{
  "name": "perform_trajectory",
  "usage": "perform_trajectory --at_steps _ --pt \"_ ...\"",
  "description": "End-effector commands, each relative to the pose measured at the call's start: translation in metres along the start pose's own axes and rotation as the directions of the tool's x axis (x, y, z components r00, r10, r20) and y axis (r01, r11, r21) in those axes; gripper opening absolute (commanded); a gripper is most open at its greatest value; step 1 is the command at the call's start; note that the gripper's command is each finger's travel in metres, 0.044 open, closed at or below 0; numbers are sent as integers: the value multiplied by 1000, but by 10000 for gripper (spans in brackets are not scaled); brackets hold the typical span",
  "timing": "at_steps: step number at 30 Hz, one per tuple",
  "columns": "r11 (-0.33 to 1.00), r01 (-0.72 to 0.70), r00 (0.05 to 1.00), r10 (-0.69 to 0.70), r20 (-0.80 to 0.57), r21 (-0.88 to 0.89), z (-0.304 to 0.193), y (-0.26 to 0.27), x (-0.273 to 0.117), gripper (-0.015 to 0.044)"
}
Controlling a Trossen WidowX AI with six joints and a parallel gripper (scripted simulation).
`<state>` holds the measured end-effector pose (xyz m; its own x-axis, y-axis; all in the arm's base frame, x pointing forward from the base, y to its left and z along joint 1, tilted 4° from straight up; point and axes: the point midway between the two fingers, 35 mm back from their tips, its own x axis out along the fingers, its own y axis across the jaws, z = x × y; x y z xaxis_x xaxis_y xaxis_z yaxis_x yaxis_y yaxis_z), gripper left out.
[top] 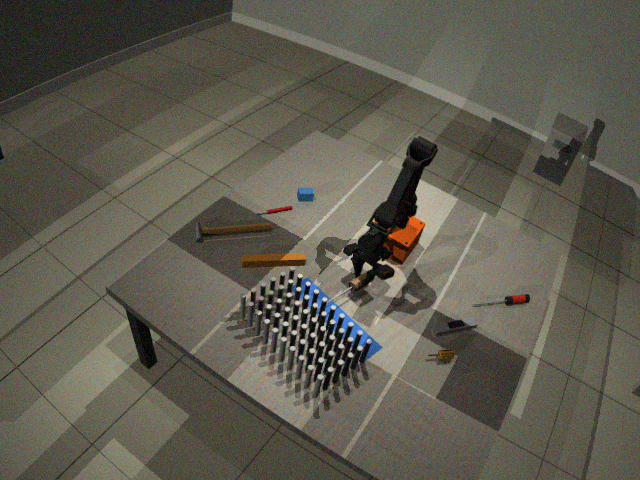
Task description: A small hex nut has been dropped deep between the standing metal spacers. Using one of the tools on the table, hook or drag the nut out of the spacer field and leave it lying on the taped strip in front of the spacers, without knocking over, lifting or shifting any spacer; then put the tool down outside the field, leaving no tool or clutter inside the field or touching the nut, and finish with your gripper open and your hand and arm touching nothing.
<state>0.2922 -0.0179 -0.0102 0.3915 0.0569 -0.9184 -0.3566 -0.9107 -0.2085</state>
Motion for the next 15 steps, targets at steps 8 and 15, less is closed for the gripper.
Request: perform_trajectory --at_steps 8,15 --pt "1000 3 1000 -3 6 -4 -6 -1 3 0" --pt "1000 3 1000 -3 6 -5 -11 -1 5 0"
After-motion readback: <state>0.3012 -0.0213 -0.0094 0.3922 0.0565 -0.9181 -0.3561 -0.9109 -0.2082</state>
